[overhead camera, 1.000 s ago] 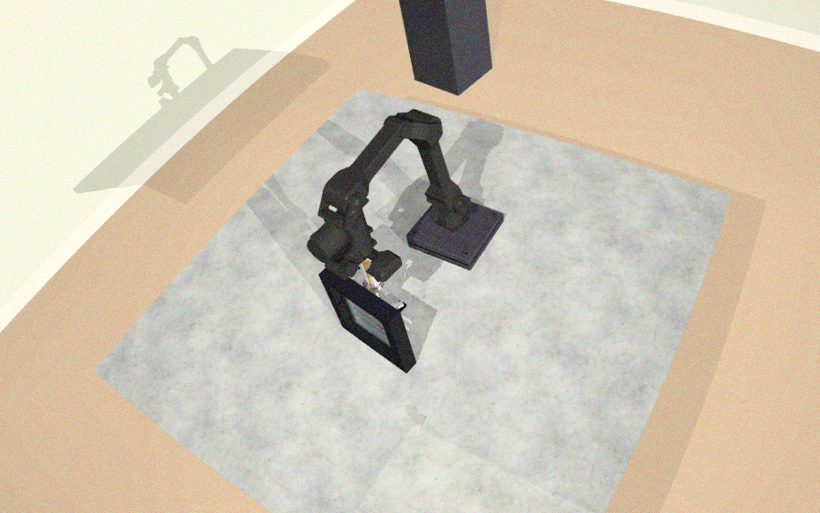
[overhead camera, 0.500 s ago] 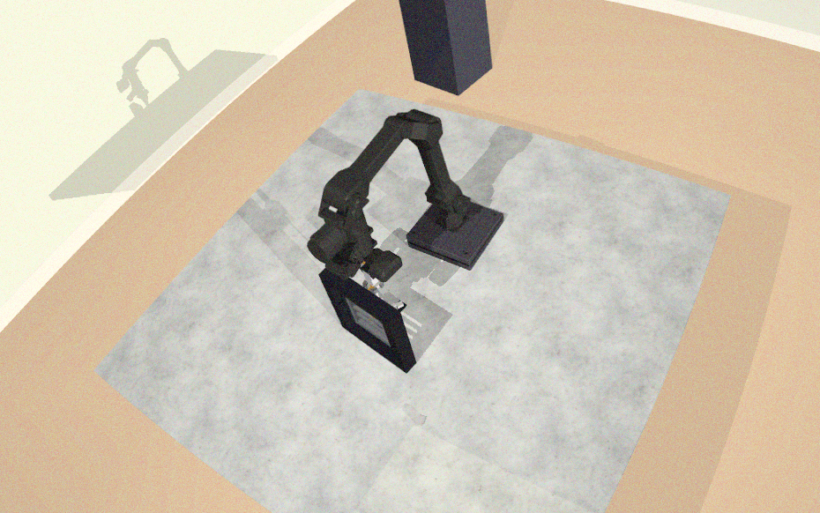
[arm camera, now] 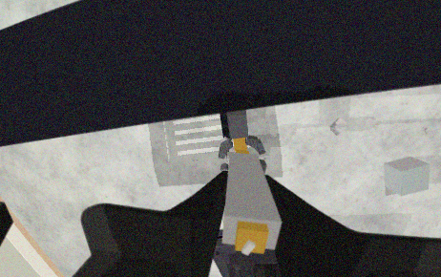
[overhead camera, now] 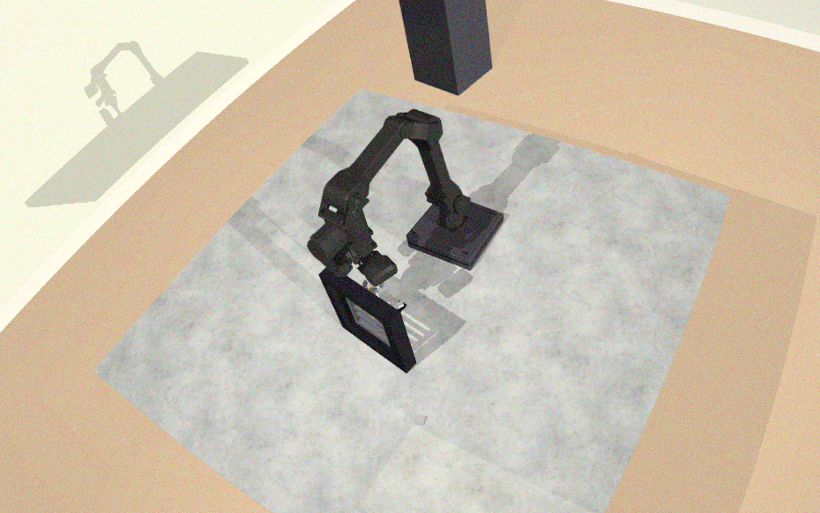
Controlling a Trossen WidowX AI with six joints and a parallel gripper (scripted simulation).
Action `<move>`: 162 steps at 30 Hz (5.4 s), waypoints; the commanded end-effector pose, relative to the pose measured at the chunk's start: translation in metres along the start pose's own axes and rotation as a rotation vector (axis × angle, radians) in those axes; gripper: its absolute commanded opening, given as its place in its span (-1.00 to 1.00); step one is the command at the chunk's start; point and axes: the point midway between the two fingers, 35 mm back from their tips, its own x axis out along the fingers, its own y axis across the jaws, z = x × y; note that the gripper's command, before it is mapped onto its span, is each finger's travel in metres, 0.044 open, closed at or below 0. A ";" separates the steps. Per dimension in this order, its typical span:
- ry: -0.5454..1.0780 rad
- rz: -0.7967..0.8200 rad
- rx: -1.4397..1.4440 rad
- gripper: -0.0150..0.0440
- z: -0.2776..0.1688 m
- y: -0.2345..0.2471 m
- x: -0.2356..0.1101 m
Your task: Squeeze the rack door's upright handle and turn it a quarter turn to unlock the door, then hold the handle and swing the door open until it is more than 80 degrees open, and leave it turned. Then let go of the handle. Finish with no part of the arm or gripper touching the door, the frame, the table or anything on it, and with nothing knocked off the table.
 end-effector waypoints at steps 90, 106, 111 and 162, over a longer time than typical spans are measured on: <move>0.002 0.001 -0.103 0.50 0.000 0.000 0.001; 0.002 0.002 -0.895 0.50 0.000 0.000 0.001; 0.002 0.002 -1.143 0.50 0.000 0.000 0.001; 0.001 0.003 -1.849 -0.43 -0.004 0.001 0.001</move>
